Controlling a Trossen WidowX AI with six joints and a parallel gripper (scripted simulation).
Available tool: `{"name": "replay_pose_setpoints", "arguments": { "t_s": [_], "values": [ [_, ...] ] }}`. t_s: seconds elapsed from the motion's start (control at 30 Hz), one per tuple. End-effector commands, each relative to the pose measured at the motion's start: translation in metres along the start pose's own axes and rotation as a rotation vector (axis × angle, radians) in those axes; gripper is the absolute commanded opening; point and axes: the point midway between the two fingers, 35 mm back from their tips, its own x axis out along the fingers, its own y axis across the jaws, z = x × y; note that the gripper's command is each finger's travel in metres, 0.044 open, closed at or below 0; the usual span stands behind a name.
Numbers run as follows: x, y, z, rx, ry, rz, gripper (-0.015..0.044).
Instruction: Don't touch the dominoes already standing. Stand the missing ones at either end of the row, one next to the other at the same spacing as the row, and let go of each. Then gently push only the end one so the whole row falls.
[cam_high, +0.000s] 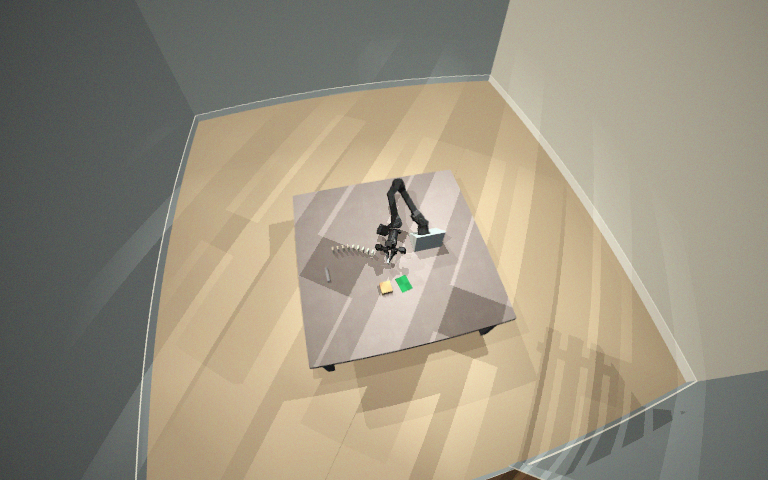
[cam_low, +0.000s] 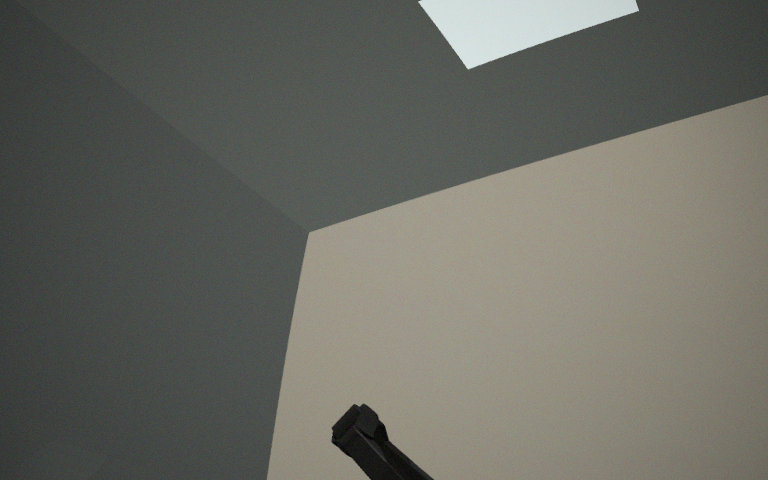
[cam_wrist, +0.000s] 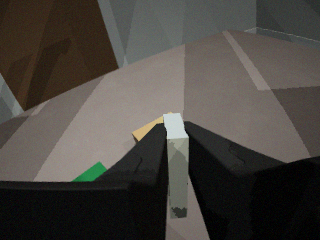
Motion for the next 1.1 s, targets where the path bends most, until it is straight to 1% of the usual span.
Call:
{"name": "replay_pose_setpoints", "arguments": {
  "t_s": [0.0,0.23,0.87,1.07],
  "values": [
    [-0.011,0.000,0.004,-0.053,-0.067,-0.040,0.0023],
    [-0.027,0.000,0.008,-0.133,-0.153,-0.109,0.0023],
    [-0.027,0.000,0.008,-0.133,-0.153,-0.108,0.0023],
    [-0.021,-0.006,-0.007,-0.135,-0.143,-0.103,0.0023]
  ]
}}
